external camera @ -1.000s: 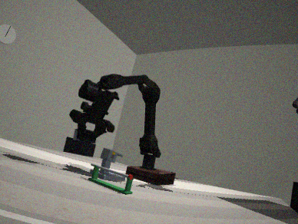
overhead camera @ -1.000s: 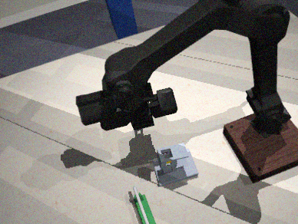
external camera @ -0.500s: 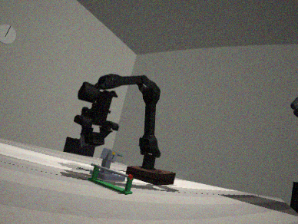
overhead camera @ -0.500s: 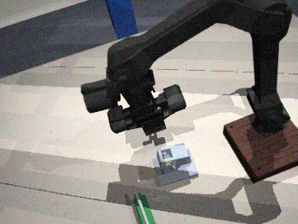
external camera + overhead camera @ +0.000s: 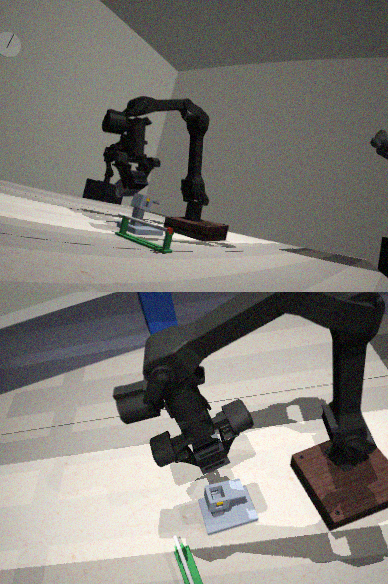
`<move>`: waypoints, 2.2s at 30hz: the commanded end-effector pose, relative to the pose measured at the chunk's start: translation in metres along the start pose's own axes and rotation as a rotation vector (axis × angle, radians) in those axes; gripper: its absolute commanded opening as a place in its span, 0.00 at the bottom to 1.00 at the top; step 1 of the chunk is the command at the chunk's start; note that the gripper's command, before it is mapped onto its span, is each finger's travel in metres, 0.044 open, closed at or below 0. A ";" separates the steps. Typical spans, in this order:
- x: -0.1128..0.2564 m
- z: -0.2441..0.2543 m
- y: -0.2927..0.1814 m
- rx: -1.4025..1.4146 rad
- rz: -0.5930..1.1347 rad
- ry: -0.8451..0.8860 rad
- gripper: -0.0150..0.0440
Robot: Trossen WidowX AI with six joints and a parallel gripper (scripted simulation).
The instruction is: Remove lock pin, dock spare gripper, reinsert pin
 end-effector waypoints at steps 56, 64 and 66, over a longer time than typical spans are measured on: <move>0.033 -0.028 -0.025 0.111 0.856 0.359 0.25; 0.023 -0.024 -0.020 0.120 0.872 0.359 0.25; 0.020 -0.023 -0.019 0.123 0.873 0.358 0.25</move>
Point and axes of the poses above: the point midway between the two fingers, 35 mm back from their tips, its own x axis back along the fingers, its own z axis across the jaws, y = z × x, the point moved 6 cm from there along x, back along the fingers, and after that the axes turned 4 degrees about x, right-handed, at the moved point
